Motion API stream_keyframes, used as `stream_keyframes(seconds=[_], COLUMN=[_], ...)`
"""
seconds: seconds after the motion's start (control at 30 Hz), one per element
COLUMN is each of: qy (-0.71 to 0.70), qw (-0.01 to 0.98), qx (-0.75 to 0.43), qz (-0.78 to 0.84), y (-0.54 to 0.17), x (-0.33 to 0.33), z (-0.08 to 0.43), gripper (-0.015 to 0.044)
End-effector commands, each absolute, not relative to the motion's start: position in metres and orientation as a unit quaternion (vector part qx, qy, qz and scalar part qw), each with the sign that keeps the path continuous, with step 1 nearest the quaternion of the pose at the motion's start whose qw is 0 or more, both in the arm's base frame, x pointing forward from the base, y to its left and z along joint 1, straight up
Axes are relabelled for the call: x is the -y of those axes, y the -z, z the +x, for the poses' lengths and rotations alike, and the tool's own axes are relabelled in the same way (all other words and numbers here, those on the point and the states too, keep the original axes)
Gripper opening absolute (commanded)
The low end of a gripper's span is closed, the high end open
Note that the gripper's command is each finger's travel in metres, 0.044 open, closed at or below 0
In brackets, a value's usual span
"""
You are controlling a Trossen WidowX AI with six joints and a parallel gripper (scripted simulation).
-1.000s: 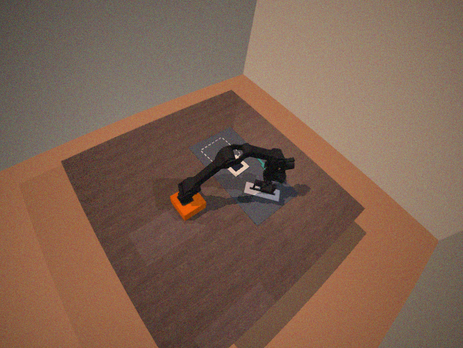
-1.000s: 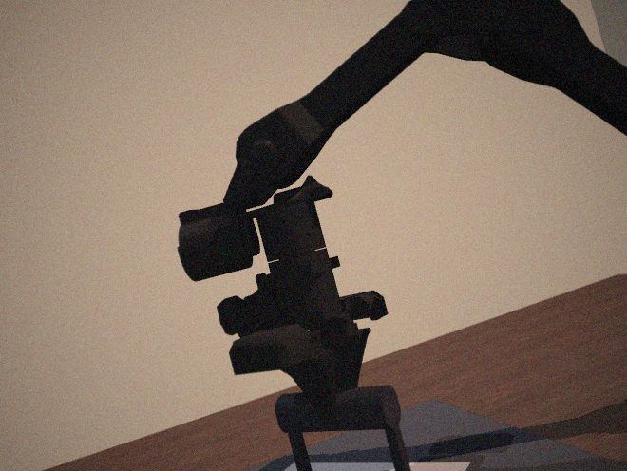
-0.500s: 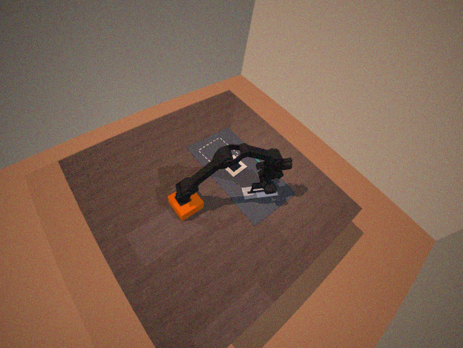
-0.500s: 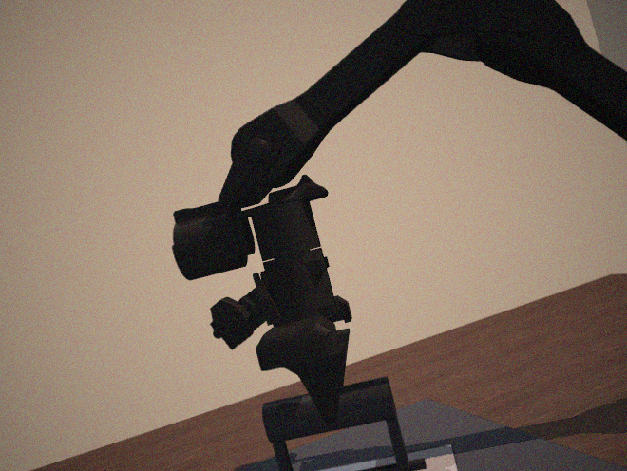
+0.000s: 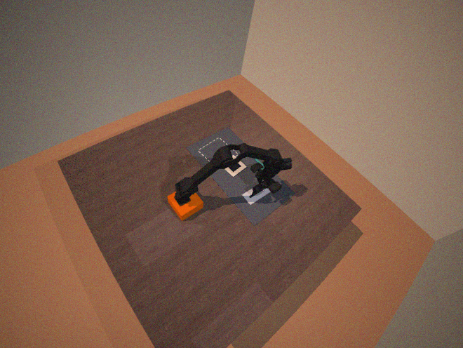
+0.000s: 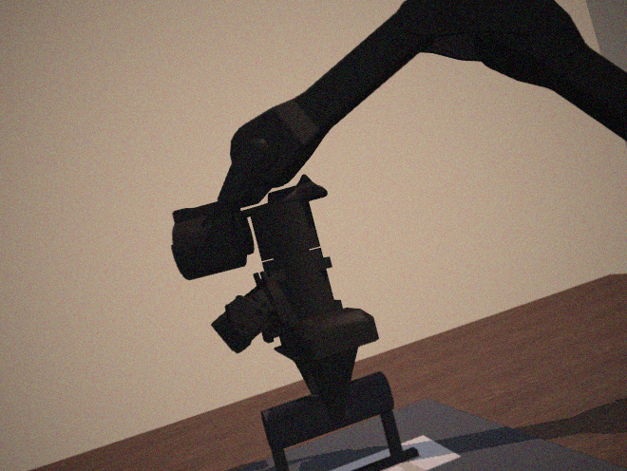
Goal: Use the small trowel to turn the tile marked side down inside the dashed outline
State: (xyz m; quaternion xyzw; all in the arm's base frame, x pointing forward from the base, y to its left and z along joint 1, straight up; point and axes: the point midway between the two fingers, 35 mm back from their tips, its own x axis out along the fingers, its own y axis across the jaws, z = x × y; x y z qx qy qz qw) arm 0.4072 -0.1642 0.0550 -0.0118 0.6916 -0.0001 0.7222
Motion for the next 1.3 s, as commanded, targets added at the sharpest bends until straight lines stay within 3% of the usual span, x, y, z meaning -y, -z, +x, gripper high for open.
stream_keyframes(seconds=[0.0,0.23,0.43,1.03,1.27], qy=[-0.042,-0.043,-0.043,-0.043,-0.051], qw=[0.720,0.720,0.720,0.720,0.719], qx=[-0.690,-0.690,-0.690,-0.690,-0.690], qz=[-0.056,-0.058,-0.058,-0.058,-0.066], y=[-0.055,-0.055,-0.055,-0.055,-0.100], x=[0.164,0.164,0.164,0.164,0.162], z=[0.407,0.407,0.407,0.407,0.402], gripper=[0.0130,0.0130,0.0270,0.0270,0.0270])
